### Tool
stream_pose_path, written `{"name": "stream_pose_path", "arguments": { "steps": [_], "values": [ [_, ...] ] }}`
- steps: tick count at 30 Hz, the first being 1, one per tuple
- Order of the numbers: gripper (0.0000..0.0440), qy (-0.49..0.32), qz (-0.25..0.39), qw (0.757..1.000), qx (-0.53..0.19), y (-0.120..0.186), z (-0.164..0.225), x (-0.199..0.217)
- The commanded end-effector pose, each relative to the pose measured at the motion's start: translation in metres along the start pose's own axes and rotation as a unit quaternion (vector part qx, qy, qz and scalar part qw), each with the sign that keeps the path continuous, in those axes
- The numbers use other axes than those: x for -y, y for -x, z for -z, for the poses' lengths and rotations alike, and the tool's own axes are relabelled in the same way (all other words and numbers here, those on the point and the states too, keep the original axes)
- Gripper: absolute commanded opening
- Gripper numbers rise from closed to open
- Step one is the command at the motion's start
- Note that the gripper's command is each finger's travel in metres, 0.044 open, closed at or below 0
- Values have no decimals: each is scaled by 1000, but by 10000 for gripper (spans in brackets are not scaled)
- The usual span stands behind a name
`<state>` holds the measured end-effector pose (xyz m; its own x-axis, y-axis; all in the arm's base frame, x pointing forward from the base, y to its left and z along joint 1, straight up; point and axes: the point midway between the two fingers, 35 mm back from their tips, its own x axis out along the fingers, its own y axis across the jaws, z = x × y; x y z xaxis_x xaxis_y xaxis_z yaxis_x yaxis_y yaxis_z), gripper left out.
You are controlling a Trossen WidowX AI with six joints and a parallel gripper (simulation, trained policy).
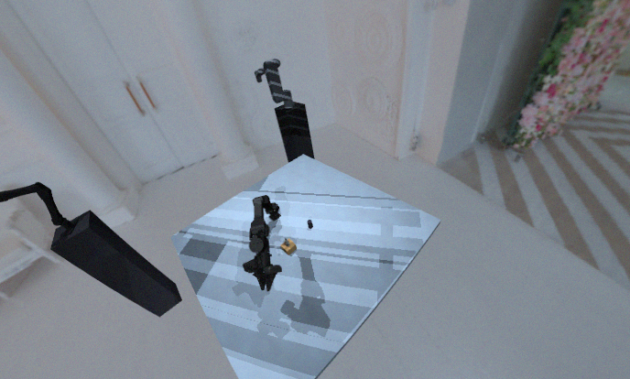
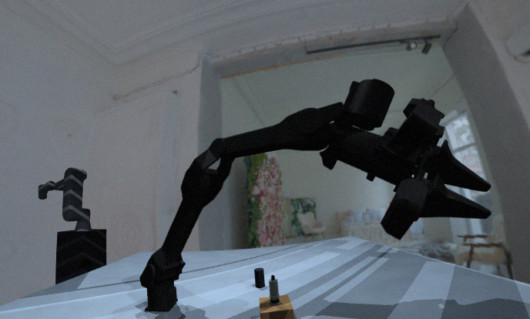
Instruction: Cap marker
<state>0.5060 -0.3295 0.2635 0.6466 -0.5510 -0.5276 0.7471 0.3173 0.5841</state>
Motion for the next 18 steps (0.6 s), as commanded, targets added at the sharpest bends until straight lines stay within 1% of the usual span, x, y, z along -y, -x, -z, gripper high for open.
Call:
{"name": "stream_pose_path", "arguments": {
  "steps": [1, 18],
  "values": [
    [224, 3, 13, 1000, -18, 5, 18, -2],
    [246, 26, 47, 995, -84, 38, 84, -17]
  ]
}}
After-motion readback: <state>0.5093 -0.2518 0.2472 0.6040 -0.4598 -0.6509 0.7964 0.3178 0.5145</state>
